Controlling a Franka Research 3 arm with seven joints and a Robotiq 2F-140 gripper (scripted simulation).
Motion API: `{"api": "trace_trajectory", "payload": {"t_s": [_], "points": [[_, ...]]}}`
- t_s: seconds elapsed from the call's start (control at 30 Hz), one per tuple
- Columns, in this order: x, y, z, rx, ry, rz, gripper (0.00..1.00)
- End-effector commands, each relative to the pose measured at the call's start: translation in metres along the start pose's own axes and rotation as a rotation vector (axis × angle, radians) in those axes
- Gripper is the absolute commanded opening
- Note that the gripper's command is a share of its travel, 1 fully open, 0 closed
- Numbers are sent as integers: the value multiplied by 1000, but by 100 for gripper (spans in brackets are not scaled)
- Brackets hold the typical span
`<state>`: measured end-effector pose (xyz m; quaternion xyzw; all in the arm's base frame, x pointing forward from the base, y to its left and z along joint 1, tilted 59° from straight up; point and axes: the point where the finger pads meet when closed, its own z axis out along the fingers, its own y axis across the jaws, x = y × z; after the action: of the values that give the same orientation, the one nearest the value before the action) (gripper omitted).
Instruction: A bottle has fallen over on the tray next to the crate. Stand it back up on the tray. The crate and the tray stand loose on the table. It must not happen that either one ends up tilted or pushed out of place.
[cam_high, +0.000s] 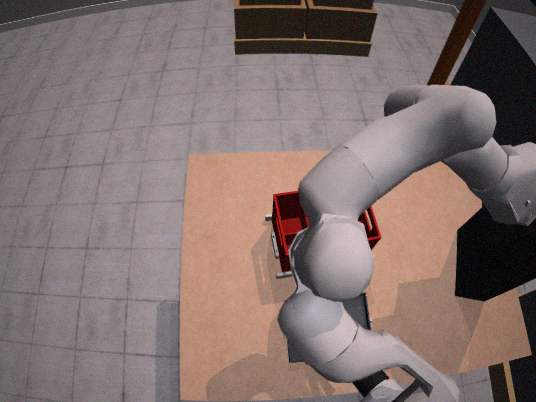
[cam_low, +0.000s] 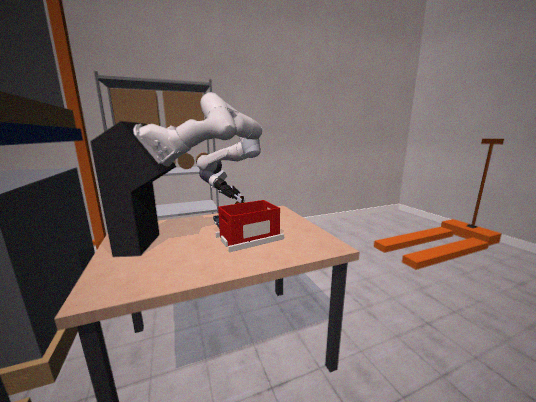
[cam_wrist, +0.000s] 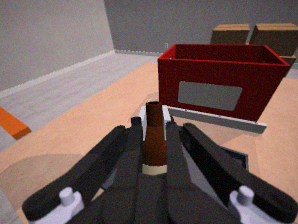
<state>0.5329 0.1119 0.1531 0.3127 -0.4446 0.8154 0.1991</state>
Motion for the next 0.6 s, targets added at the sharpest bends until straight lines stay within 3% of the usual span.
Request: {"api": "trace_trajectory", "payload": {"t_s": [0.0,0.03,0.57], "points": [[0,-1,0,2,1,-1,0],[0,-1,0,2,1,-1,100],[0,-1,0,2,1,-1,100]]}}
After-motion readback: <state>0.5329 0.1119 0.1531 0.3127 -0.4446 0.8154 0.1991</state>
